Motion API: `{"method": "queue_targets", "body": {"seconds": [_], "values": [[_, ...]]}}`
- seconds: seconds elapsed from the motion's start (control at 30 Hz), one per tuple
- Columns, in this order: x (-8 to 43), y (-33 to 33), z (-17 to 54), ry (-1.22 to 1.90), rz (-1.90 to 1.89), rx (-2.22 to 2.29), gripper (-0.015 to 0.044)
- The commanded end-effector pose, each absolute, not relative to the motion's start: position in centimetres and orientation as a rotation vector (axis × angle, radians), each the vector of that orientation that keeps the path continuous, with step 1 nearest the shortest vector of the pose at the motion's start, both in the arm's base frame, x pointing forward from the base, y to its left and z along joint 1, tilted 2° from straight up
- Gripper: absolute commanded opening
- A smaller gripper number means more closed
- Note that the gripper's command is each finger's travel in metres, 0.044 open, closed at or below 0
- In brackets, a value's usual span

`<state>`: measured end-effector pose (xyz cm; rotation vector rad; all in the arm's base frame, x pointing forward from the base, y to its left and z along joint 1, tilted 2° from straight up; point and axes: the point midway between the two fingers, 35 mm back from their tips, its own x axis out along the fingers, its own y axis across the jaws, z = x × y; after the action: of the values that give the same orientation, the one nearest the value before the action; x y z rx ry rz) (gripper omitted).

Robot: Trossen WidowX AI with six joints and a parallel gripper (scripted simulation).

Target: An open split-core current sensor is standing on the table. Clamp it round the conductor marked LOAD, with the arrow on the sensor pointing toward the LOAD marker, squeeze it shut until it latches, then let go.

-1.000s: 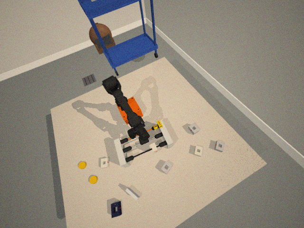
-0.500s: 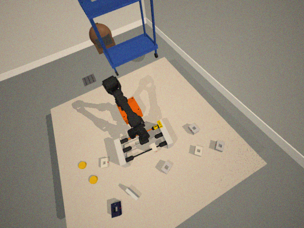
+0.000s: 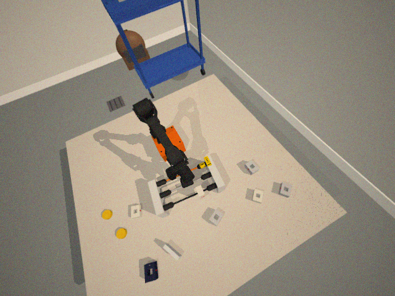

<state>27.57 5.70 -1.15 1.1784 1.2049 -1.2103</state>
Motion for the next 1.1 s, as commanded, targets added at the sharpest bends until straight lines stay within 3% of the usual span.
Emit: {"method": "queue_targets", "body": {"seconds": [0.0, 0.73, 1.07], "values": [[27.59, 5.7, -1.18, 1.205, -1.21, 1.179, 0.0], [27.38, 5.68, -1.65, 1.205, -1.211, 1.178, 0.0], [27.39, 5.69, -1.26, 1.205, -1.209, 1.178, 0.0262]]}}
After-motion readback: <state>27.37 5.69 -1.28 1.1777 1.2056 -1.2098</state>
